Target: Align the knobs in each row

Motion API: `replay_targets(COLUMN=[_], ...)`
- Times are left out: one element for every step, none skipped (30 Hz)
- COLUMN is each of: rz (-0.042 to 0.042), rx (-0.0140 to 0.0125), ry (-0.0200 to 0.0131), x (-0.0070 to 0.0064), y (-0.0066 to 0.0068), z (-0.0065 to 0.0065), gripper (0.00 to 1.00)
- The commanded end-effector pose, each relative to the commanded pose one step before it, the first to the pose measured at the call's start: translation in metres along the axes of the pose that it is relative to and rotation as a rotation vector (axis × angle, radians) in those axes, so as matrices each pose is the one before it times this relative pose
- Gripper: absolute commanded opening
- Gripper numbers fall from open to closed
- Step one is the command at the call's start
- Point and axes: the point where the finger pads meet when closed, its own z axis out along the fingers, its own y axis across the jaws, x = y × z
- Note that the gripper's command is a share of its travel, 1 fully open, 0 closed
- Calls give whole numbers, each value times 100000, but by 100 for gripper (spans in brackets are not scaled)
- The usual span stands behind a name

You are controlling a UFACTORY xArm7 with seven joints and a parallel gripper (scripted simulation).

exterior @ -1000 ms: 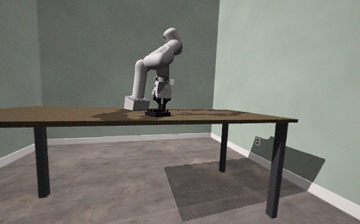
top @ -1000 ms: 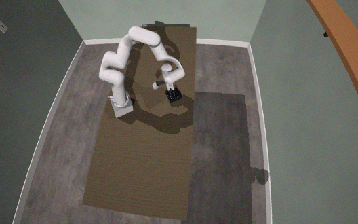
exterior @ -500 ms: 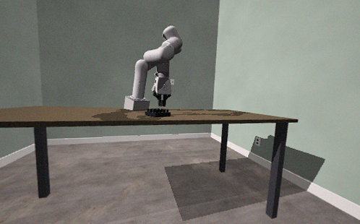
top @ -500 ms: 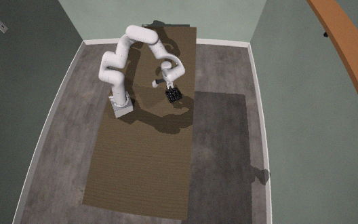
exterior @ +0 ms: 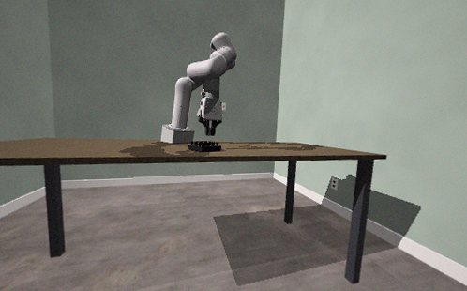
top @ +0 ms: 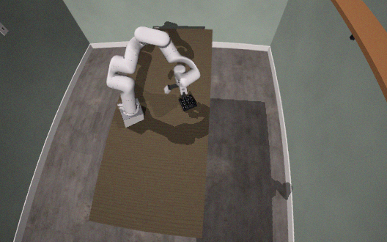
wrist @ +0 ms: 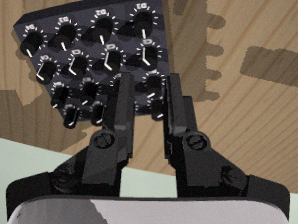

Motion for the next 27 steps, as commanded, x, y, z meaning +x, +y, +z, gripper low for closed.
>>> replay_targets(rz=[51,0,0,0,-1,-1,0,0,0,-2,-1,-1,-1,0,0,0,-1,-2,-1,-1,-2,0,-2,-1,-1,-1,-1], rx=[-14,0,0,0,0,0,0,0,1,1,1,1,1,2,0,0,2,2,2,2,2,3,2,2,2,2,1], ry=[-242,0,0,0,0,0,1,0,1,0,1,1,1,1,0,0,1,0,1,0,0,1,0,0,0,0,0], x=[-89,0,0,0,0,0,0,0,0,-1,0,0,0,0,0,0,0,-1,0,0,-1,0,-1,0,0,0,0], y=[-30,0,0,0,0,0,0,0,0,0,0,0,0,0,0,0,0,0,0,0,0,0,0,0,0,0,0], z=[-105,0,-4,-25,-62,-113,-172,-237,-305,-371,-435,-495,-548,-594,0,0,-632,-661,-681,-691,-690,-678,-656,-621,-574,-516,-449], gripper=[19,19,100,100,100,100,100,100,100,100,100,100,100,100,100,100,100,100,100,100,100,100,100,100,100,100,100])
